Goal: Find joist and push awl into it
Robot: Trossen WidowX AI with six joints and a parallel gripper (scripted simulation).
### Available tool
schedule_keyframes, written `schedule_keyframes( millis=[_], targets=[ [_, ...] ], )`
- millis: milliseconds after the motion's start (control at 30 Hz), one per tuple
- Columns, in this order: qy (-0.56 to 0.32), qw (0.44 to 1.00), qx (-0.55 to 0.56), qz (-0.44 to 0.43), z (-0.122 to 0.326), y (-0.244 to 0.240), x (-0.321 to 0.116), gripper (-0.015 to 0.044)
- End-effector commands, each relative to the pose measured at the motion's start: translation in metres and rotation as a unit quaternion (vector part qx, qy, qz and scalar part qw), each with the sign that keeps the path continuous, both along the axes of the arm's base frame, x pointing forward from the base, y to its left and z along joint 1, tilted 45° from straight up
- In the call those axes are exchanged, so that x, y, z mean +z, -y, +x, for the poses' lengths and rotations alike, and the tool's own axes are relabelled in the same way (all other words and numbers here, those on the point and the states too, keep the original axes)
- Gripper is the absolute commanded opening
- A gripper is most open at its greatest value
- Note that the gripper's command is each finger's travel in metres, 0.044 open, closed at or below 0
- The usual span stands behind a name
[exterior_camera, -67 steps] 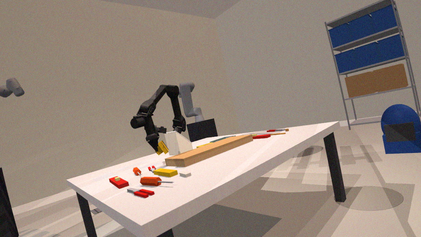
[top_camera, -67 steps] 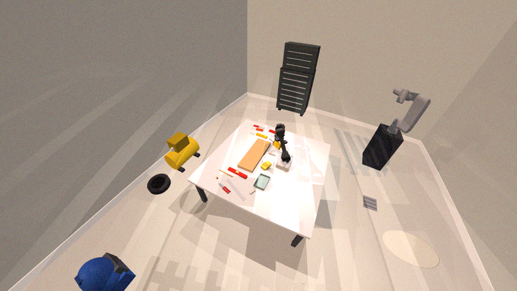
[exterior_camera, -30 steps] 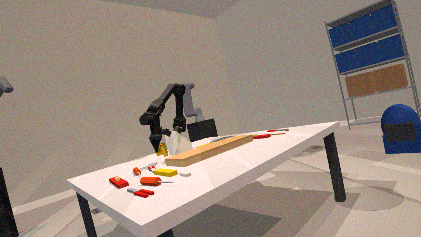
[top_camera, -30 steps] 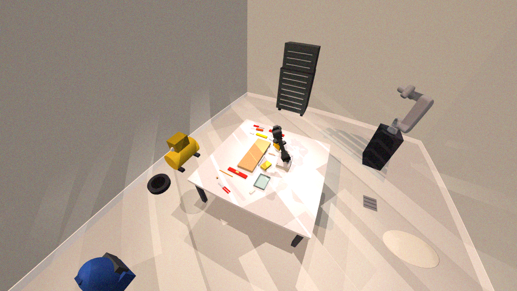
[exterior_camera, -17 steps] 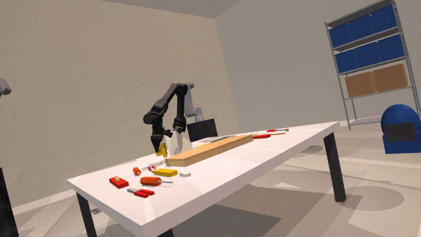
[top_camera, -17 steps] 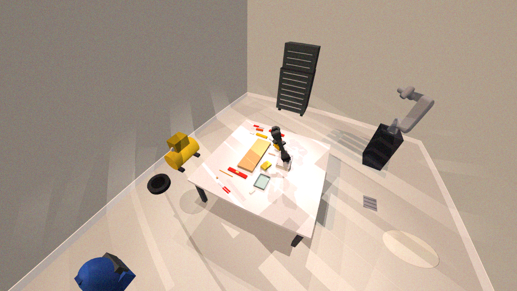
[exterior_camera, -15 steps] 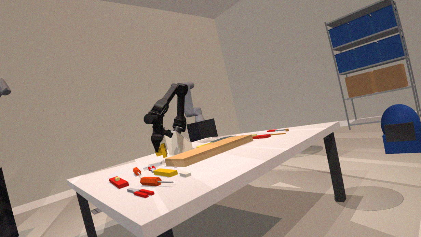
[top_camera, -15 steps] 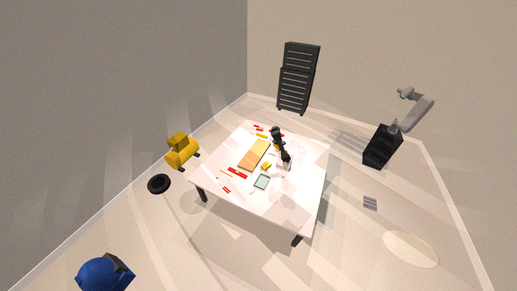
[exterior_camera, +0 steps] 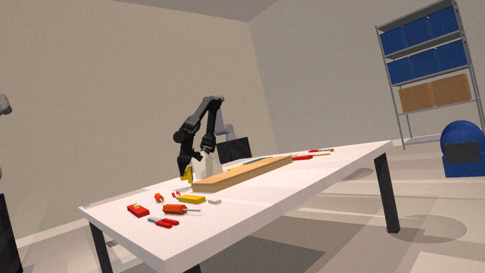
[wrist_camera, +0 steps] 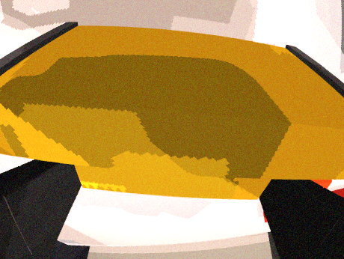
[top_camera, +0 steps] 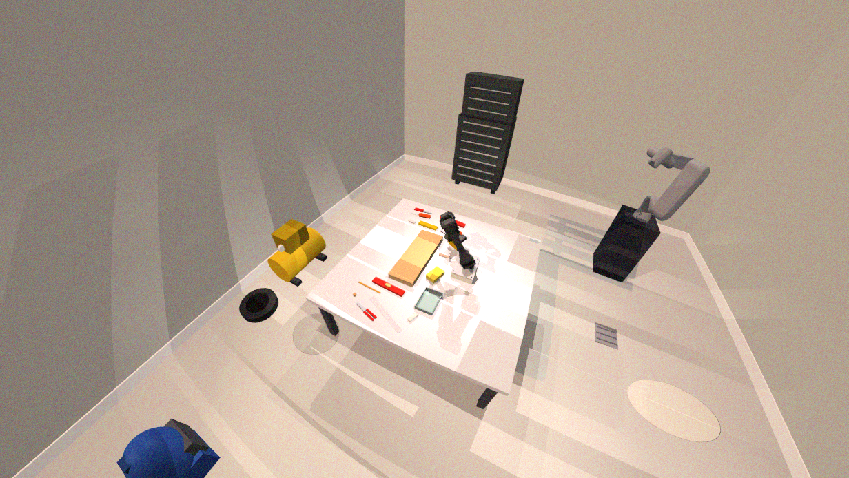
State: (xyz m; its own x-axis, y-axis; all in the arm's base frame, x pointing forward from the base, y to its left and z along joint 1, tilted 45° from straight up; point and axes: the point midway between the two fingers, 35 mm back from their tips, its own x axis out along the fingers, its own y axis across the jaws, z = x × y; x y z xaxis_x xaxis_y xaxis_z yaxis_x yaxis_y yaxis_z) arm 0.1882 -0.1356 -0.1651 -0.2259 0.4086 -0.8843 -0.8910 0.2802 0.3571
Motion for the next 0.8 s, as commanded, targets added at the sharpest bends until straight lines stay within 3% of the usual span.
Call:
schedule_keyframes(
  millis=[0, 767],
  targets=[
    [-0.003, 1.0, 0.003, -0.016, 0.001, 0.0011, 0.0016, 0.0],
    [-0.028, 0.995, 0.034, -0.094, 0.003, -0.0043, 0.0024, 0.0]
  ],
)
